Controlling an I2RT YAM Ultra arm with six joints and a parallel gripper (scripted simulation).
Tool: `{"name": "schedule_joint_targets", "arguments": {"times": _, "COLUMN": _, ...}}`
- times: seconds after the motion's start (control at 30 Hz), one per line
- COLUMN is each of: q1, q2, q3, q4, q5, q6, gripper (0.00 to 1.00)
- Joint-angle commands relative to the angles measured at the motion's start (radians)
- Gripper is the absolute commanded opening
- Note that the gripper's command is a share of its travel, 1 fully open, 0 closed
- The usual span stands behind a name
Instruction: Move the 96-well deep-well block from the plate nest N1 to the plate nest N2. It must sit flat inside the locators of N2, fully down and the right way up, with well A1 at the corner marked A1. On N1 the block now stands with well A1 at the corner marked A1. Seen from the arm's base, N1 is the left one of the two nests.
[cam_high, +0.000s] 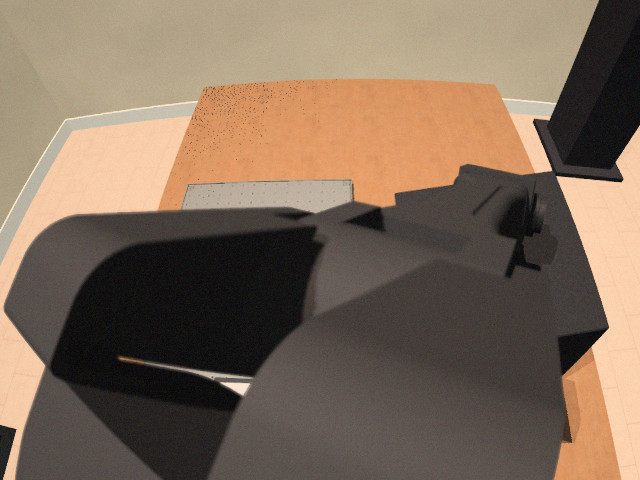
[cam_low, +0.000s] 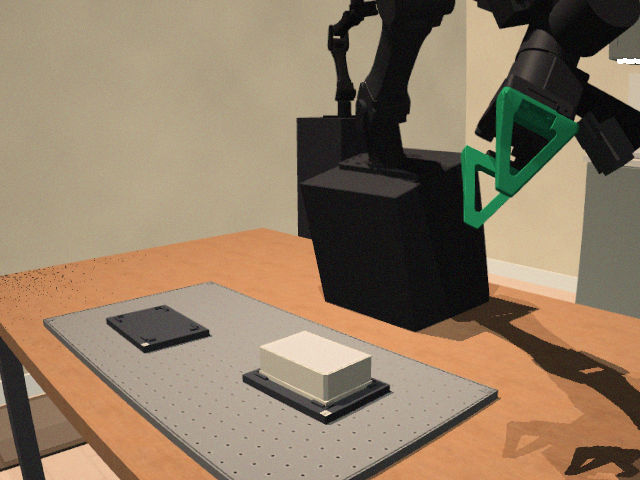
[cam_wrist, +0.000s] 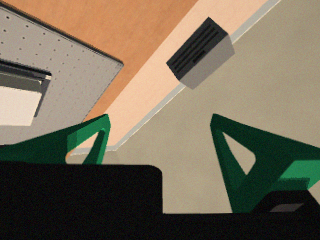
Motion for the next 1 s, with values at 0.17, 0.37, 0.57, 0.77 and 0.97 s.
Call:
{"name": "schedule_joint_targets", "arguments": {"times": 0.17, "q1": 0.002, "q2": -0.01, "q3": 0.005, "q4": 0.002, "q5": 0.001, "q6": 0.0, "gripper": 1.0}}
{"name": "schedule_joint_targets", "arguments": {"times": 0.37, "q1": 0.002, "q2": -0.01, "q3": 0.005, "q4": 0.002, "q5": 0.001, "q6": 0.0, "gripper": 1.0}}
{"name": "schedule_joint_targets", "arguments": {"times": 0.57, "q1": -0.01, "q2": -0.008, "q3": 0.014, "q4": -0.018, "q5": -0.02, "q6": 0.027, "gripper": 1.0}}
{"name": "schedule_joint_targets", "arguments": {"times": 0.77, "q1": -0.066, "q2": -0.027, "q3": -0.039, "q4": -0.019, "q5": -0.09, "q6": 0.074, "gripper": 1.0}}
{"name": "schedule_joint_targets", "arguments": {"times": 0.97, "q1": -0.116, "q2": -0.058, "q3": -0.137, "q4": 0.027, "q5": -0.143, "q6": 0.093, "gripper": 1.0}}
